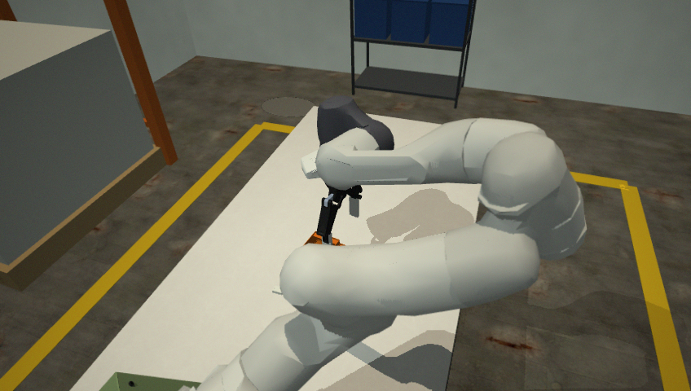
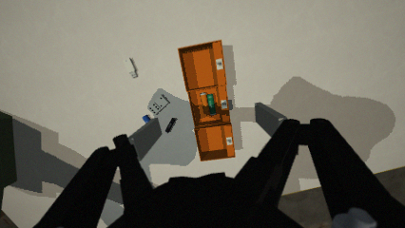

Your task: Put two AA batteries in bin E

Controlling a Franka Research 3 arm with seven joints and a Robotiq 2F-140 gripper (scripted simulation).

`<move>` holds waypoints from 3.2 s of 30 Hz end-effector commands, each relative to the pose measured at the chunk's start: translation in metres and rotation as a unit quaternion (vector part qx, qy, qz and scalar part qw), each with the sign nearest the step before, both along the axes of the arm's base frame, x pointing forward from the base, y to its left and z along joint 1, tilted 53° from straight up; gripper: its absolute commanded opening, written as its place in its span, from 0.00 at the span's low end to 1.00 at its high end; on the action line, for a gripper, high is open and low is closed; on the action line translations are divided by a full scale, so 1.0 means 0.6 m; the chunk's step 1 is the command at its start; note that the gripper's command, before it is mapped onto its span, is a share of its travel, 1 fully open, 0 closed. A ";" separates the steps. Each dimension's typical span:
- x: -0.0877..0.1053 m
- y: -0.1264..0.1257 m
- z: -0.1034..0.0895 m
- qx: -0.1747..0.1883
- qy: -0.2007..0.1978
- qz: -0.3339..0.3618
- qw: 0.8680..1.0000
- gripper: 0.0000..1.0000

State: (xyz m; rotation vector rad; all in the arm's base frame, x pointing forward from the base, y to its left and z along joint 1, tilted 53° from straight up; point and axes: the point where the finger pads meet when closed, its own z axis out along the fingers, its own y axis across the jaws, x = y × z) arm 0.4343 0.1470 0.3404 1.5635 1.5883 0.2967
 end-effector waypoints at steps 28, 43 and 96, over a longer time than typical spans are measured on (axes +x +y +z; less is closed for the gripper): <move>-0.092 0.043 0.077 -0.008 0.005 -0.004 1.000 1.00; -0.092 0.043 0.077 -0.008 0.005 -0.004 1.000 1.00; -0.092 0.043 0.077 -0.008 0.005 -0.004 1.000 1.00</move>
